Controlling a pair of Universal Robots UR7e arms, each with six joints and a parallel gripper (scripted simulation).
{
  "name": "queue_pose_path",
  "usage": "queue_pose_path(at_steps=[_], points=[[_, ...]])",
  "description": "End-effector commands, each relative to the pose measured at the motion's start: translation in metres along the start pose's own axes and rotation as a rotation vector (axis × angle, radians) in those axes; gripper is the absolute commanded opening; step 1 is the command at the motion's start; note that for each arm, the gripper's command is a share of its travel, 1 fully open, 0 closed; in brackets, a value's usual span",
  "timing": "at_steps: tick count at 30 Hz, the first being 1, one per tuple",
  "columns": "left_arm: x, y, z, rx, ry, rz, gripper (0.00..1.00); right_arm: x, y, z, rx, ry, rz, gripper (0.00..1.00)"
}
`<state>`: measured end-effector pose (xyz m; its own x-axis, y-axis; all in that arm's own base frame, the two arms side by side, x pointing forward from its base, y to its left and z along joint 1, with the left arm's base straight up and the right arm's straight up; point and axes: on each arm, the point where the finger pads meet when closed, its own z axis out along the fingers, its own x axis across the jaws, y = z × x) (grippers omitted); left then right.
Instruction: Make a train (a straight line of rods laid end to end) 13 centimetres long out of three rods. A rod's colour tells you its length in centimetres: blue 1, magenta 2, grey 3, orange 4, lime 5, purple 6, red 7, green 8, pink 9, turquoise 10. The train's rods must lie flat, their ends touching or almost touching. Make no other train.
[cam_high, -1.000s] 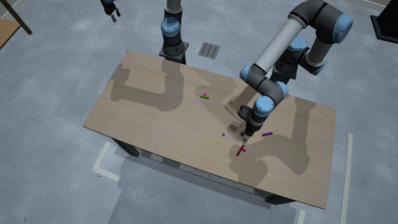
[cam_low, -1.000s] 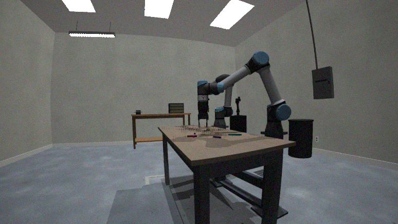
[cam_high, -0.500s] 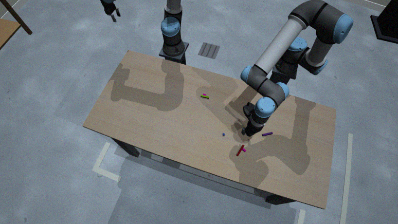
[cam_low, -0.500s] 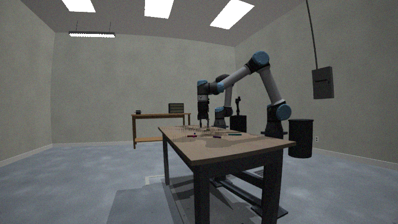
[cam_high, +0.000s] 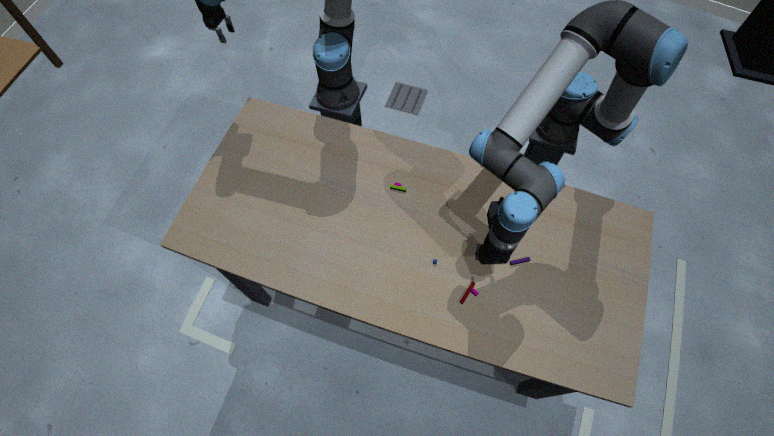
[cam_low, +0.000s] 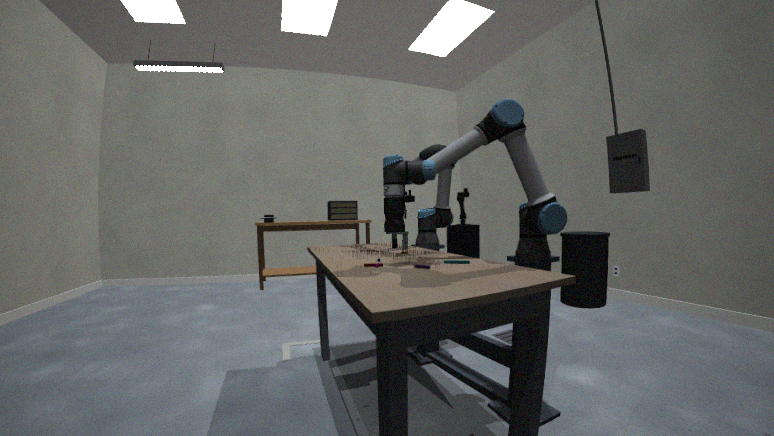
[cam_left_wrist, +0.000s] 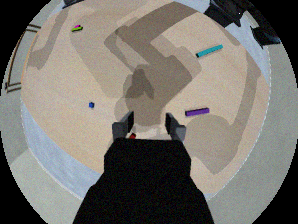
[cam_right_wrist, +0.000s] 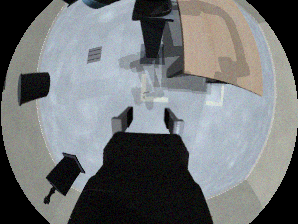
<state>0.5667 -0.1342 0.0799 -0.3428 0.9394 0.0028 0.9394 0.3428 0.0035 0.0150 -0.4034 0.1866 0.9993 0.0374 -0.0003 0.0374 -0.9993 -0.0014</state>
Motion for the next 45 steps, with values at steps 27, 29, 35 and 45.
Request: queue_pose_path(at_steps=[27, 29, 35, 45], points=[[0.030, 0.021, -0.001, 0.000, -0.005, 0.902, 1.00, 0.000, 0.000, 0.000, -0.001, 0.000, 0.000, 1.00], [0.031, 0.023, -0.001, 0.000, -0.005, 0.947, 1.00, 0.000, 0.000, 0.000, -0.001, 0.000, 0.000, 1.00], [0.034, 0.026, -0.001, 0.000, -0.005, 1.054, 1.00, 0.000, 0.000, 0.000, -0.001, 0.000, 0.000, 1.00], [0.036, 0.029, -0.001, 0.000, -0.005, 1.127, 1.00, 0.000, 0.000, 0.000, -0.001, 0.000, 0.000, 1.00]])
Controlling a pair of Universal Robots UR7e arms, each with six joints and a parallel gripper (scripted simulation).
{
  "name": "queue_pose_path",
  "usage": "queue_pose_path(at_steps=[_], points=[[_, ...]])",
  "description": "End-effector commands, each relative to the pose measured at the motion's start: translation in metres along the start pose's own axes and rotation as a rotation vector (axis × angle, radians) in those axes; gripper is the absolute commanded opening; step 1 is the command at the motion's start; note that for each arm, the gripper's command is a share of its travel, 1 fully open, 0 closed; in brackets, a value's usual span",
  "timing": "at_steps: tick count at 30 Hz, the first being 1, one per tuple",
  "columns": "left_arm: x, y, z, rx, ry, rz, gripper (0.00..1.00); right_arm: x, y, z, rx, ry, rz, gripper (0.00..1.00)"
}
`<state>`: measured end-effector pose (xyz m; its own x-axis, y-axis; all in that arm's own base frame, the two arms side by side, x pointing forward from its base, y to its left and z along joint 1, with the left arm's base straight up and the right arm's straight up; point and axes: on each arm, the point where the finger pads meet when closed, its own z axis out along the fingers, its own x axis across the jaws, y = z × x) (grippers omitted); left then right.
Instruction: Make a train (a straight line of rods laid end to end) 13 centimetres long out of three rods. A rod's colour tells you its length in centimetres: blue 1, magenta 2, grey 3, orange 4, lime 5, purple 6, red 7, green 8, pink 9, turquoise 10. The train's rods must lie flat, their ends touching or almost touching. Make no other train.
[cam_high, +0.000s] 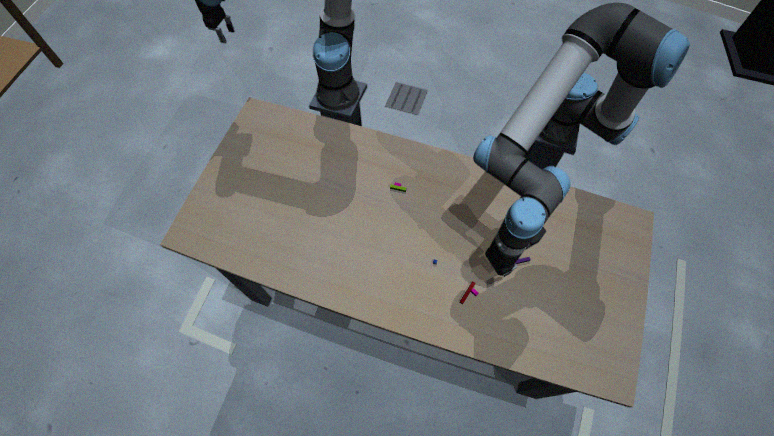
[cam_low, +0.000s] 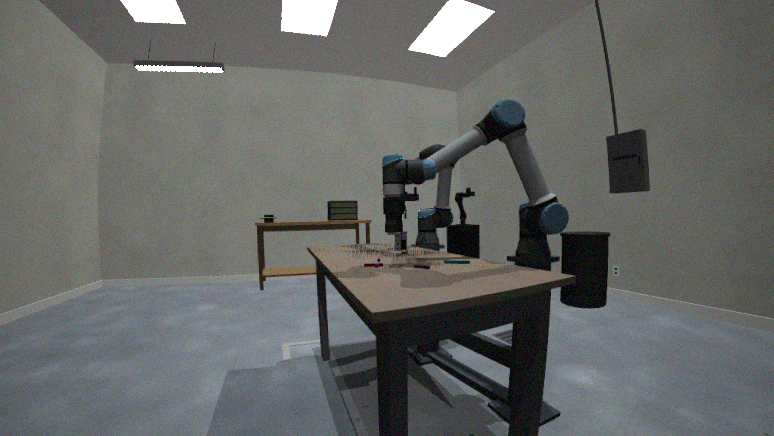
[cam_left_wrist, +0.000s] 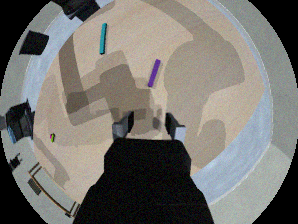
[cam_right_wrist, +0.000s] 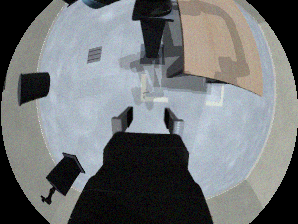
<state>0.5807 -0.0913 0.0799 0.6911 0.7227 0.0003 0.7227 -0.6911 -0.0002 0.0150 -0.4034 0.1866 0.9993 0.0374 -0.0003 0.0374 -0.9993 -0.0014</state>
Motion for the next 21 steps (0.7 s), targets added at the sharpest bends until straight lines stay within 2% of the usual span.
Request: queue_pose_path(at_steps=[1, 21], points=[[0.0009, 0.0003, -0.0008, -0.002, 0.000, 0.019, 1.00, 0.0001, 0.0003, -0.0004, -0.001, 0.000, 0.000, 1.00], [0.0015, 0.0002, -0.0008, -0.002, 0.000, 0.031, 1.00, 0.0001, 0.0003, -0.0004, -0.001, 0.000, 0.000, 1.00]])
